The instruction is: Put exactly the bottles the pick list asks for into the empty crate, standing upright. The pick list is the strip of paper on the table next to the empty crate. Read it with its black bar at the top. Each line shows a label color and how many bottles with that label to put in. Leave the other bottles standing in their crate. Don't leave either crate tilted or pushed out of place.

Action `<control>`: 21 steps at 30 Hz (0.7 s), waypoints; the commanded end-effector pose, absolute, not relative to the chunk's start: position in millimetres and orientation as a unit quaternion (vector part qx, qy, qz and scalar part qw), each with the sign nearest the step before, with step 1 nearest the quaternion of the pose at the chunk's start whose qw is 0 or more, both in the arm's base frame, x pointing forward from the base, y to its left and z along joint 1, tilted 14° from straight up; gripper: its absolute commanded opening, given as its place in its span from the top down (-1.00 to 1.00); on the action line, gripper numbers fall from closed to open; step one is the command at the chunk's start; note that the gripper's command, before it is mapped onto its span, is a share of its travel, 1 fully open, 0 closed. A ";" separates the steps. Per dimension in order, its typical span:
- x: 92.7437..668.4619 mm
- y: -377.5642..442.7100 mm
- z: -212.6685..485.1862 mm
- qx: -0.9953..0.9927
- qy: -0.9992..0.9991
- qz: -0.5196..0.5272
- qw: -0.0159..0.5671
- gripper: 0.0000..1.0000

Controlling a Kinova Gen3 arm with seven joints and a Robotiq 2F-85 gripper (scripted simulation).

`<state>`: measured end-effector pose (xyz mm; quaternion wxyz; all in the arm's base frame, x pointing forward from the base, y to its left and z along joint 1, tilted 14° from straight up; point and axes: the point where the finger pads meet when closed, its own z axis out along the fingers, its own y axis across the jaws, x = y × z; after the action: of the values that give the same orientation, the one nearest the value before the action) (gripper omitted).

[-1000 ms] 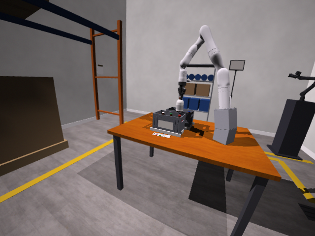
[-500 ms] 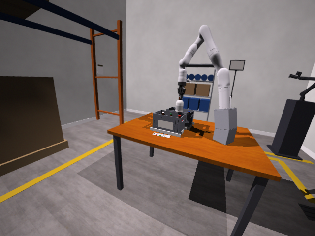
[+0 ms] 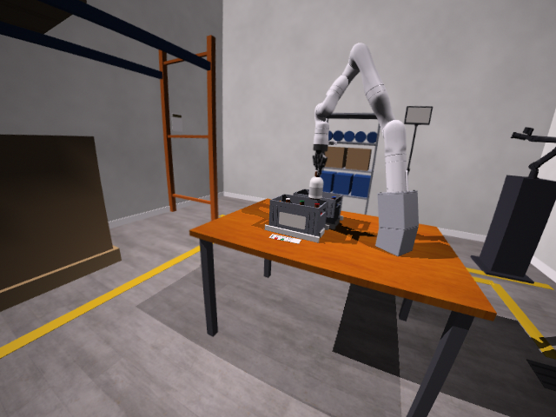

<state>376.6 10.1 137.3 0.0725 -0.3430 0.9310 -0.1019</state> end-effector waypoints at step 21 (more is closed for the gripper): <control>372.6 53.0 130.8 -0.343 0.931 -0.102 0.073 0.80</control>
<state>372.8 46.9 131.2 0.0725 -0.3429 0.9310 -0.1020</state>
